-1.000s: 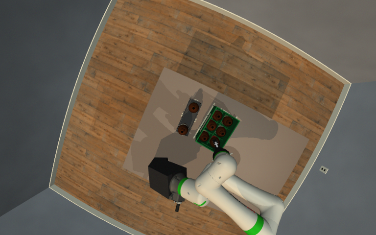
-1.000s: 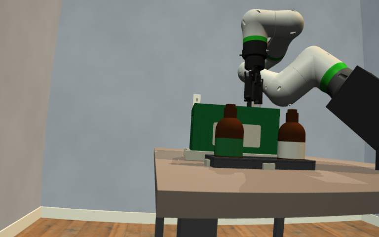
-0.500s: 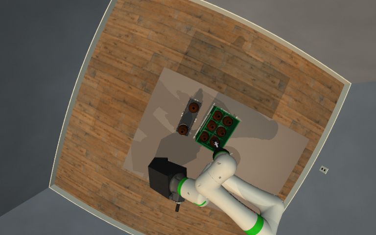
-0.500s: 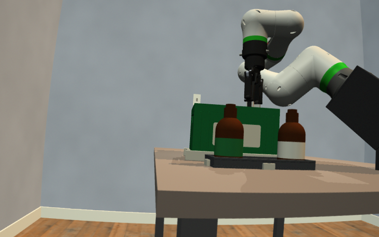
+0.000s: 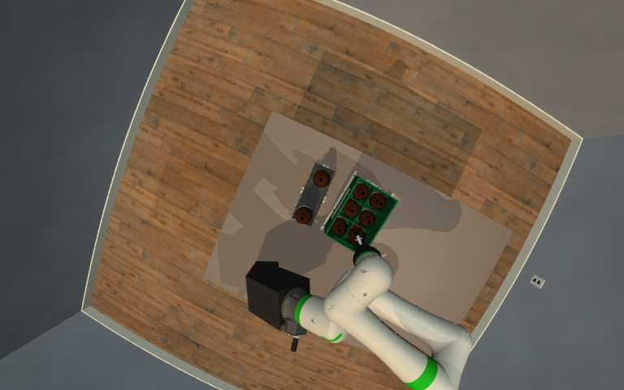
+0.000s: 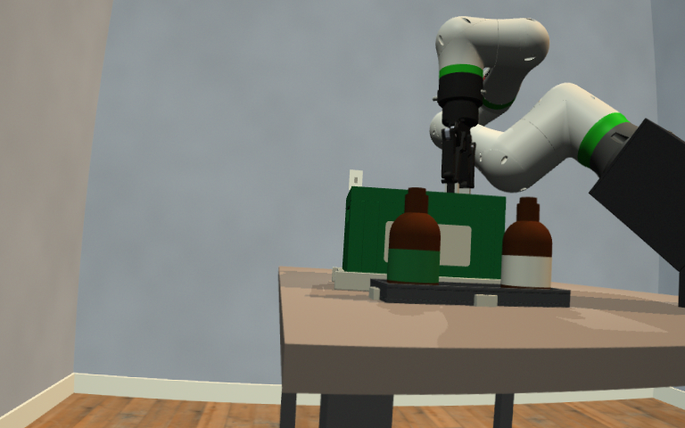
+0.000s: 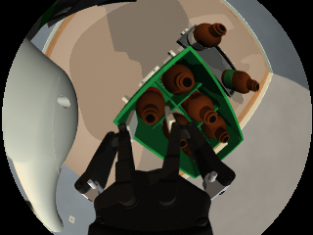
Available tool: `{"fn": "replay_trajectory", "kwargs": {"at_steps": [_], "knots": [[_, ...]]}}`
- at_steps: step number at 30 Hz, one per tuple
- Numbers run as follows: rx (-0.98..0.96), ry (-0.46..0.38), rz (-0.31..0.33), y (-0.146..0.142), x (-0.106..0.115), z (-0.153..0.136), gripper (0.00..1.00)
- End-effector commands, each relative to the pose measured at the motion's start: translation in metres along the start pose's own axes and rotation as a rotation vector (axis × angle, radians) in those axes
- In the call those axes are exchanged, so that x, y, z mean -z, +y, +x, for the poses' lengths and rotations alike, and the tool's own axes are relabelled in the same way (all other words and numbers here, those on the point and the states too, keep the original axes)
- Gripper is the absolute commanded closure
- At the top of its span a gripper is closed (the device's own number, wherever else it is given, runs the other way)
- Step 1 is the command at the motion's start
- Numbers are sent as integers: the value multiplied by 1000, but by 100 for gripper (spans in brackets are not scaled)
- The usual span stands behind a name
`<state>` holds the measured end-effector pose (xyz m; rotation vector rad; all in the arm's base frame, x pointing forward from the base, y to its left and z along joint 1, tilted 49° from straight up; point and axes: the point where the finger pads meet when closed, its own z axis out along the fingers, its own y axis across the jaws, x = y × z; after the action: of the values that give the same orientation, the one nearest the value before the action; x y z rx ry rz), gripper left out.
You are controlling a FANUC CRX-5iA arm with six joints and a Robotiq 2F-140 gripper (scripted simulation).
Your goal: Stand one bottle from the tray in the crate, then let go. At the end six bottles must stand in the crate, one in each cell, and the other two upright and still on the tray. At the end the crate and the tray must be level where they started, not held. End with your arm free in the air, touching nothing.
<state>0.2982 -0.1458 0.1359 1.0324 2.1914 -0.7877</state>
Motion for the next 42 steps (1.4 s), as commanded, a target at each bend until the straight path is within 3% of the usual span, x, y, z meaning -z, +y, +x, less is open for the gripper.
{"fn": "replay_trajectory", "kwargs": {"at_steps": [1, 30, 42], "knots": [[0, 0, 0, 0, 0, 0, 62], [0, 0, 0, 0, 5, 0, 62], [0, 0, 0, 0, 26, 0, 62]]}}
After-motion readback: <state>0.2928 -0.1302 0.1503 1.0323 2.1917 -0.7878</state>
